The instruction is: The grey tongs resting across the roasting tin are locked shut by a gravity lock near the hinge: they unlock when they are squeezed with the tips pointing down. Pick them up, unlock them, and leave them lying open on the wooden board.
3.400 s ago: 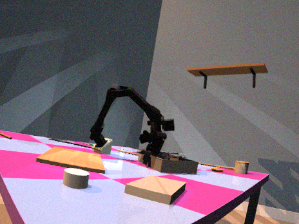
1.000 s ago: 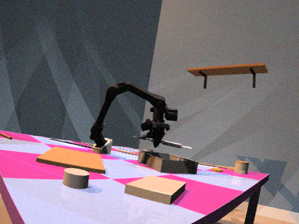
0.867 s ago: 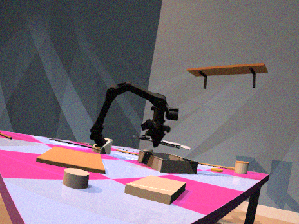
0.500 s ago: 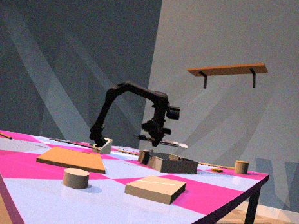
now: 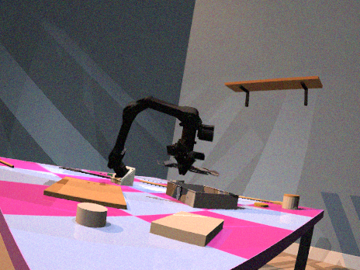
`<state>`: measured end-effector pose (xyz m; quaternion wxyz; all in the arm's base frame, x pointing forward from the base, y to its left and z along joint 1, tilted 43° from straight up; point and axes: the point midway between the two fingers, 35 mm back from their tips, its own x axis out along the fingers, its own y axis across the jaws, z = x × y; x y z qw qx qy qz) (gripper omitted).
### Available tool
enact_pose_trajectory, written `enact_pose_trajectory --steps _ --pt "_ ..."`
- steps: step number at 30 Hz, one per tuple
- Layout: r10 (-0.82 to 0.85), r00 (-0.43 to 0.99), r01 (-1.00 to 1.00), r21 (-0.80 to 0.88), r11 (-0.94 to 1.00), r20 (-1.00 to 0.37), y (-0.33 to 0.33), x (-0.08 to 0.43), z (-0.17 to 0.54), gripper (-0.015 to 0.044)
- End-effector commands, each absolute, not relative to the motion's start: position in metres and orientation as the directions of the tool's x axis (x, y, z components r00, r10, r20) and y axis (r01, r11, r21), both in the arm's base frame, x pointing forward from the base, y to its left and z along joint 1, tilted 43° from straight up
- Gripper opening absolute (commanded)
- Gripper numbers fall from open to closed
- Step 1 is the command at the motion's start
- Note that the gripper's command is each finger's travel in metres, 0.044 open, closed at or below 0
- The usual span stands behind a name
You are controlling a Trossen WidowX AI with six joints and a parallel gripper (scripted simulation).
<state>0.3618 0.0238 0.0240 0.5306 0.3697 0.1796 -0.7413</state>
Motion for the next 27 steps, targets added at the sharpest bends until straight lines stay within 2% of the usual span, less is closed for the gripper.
enact_pose_trajectory --steps 1,18,27 --pt "-0.649 -0.13 0.946 0.102 -0.307 -0.75 0.009 0.37 0.058 -0.015" --pt "-0.659 -0.104 0.994 -0.099 -0.045 -0.745 -0.065 0.357 0.167 -0.015" --pt "-0.661 -0.102 0.993 -0.119 -0.019 -0.744 -0.071 0.354 0.174 -0.015"
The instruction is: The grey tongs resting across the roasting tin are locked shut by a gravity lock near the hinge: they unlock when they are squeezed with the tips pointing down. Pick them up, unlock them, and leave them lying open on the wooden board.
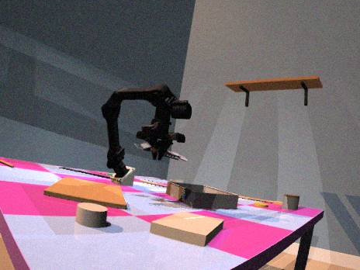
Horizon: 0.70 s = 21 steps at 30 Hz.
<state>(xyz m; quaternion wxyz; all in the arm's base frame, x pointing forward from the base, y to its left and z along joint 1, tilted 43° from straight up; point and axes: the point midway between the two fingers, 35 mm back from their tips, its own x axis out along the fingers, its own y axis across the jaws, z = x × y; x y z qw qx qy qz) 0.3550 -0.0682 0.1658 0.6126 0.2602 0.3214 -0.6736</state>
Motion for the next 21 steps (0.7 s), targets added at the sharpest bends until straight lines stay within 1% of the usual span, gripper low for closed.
enact_pose_trajectory --steps 1,11,21 --pt "-0.661 -0.101 0.992 -0.127 -0.008 -0.744 -0.074 0.353 0.177 -0.015" --pt "-0.67 -0.087 0.958 -0.246 0.147 -0.738 -0.109 0.33 0.213 -0.015" --pt "-0.687 -0.08 0.882 -0.372 0.289 -0.722 -0.142 0.3 0.248 -0.015"
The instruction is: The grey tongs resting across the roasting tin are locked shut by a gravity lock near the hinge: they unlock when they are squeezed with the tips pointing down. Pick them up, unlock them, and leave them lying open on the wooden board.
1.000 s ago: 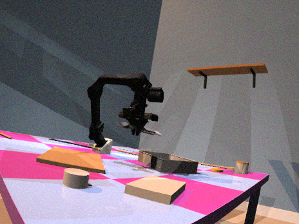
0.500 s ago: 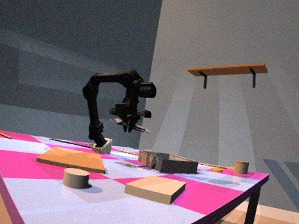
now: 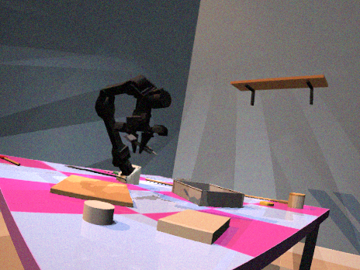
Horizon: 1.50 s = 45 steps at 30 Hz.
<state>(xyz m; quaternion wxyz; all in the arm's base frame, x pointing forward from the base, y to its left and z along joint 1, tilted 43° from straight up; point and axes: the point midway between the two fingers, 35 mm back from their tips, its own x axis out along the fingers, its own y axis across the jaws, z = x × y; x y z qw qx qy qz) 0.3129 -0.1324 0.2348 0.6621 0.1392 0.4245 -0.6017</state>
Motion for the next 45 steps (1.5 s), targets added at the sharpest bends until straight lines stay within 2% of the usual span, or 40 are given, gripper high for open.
enact_pose_trajectory --steps 1,18,32,45 --pt "-0.689 -0.08 0.872 -0.385 0.302 -0.721 -0.145 0.296 0.251 -0.015" --pt "-0.731 -0.089 0.653 -0.594 0.47 -0.676 -0.184 0.23 0.303 -0.015" --pt "-0.734 -0.087 0.643 -0.601 0.475 -0.674 -0.185 0.227 0.305 -0.015" --pt "-0.775 0.116 0.625 -0.561 0.543 -0.621 -0.176 0.237 0.308 -0.015"
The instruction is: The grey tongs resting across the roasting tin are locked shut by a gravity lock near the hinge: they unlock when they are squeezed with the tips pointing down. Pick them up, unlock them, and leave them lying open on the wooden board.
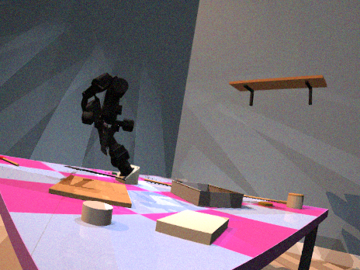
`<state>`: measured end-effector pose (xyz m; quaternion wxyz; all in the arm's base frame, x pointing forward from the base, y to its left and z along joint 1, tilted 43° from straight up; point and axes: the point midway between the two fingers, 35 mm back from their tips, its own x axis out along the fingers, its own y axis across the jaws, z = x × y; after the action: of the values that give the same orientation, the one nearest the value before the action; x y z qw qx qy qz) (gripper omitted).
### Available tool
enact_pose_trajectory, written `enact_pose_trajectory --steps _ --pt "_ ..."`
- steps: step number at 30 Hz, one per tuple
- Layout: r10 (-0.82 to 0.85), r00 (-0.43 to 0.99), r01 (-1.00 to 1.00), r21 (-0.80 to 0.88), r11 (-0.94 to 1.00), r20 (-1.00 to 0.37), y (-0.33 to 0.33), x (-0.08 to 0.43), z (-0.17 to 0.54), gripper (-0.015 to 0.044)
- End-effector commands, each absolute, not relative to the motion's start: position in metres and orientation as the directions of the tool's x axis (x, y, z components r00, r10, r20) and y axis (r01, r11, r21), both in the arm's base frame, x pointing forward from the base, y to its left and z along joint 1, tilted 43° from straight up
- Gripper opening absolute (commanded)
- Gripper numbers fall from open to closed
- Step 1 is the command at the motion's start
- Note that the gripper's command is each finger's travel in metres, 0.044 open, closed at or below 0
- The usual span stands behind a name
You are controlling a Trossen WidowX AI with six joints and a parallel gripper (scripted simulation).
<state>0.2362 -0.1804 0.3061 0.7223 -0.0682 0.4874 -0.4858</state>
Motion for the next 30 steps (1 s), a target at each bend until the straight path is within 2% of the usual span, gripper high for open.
enact_pose_trajectory --steps 1,15,30 --pt "-0.778 0.133 0.623 -0.559 0.548 -0.614 -0.175 0.238 0.308 -0.015" --pt "-0.801 0.363 0.59 -0.548 0.593 -0.476 -0.162 0.245 0.317 -0.015" --pt "-0.794 0.549 0.578 -0.568 0.586 -0.261 -0.145 0.242 0.332 -0.015"
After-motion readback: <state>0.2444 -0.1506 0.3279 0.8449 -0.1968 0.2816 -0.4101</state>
